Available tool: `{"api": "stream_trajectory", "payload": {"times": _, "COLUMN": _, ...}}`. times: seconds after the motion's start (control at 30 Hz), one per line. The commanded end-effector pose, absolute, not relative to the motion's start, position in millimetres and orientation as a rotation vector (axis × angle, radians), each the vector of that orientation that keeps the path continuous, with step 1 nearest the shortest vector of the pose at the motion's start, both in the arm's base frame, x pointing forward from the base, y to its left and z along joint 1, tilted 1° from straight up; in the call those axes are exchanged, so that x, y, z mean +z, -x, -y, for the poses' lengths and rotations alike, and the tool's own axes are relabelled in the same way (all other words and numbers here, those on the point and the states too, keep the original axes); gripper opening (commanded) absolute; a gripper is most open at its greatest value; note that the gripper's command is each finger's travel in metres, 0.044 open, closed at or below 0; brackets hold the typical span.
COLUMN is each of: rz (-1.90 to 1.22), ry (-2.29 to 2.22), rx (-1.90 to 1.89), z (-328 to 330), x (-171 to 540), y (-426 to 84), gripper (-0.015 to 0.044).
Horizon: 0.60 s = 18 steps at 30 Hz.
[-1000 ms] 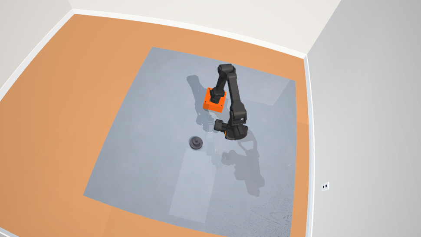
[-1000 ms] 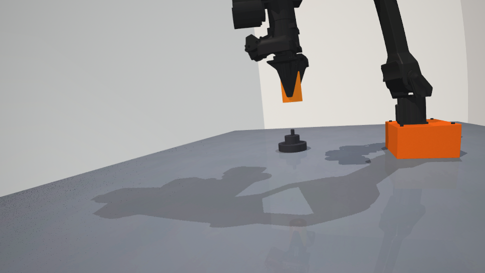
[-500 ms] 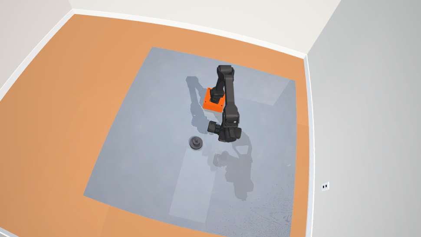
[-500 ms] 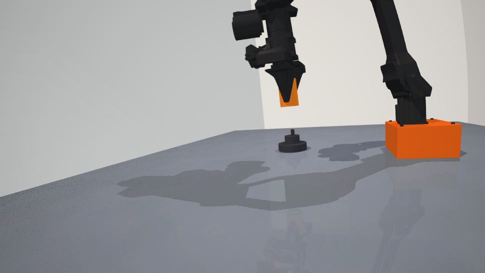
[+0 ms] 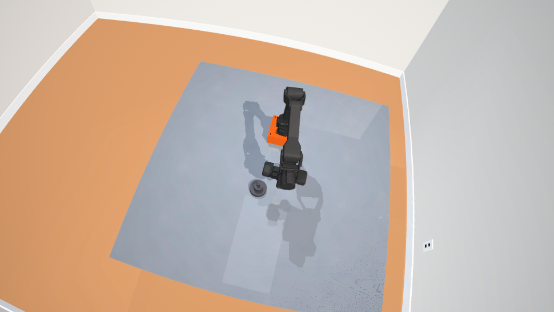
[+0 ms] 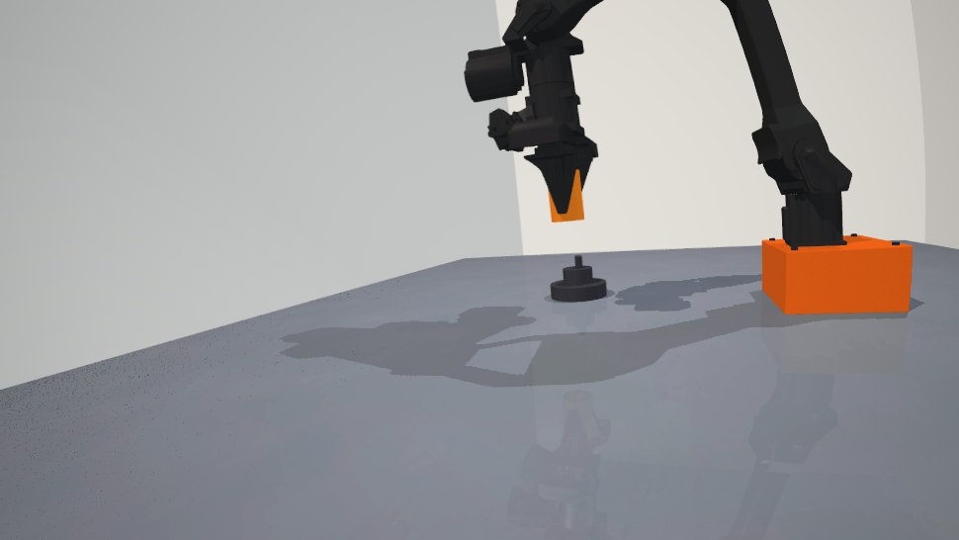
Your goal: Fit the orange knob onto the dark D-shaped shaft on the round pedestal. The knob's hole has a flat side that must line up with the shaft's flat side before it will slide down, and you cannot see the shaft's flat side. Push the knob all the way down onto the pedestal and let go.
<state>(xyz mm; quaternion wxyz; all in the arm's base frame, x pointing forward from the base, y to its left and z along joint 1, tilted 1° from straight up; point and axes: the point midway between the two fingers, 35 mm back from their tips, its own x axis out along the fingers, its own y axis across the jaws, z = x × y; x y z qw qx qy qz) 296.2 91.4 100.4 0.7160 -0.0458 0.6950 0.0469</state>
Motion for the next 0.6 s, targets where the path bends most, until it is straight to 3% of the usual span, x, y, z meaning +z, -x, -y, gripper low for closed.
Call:
{"api": "stream_trajectory", "payload": {"times": 0.0, "rz": -1.536, "ry": 0.106, "rx": 0.105, "z": -80.3, "x": 96.6, "y": -302.3, "gripper": 0.0000}}
{"api": "stream_trajectory", "payload": {"times": 0.57, "rz": -1.532, "ry": 0.113, "rx": 0.114, "z": -30.7, "x": 82.0, "y": -321.1, "gripper": 0.0000}}
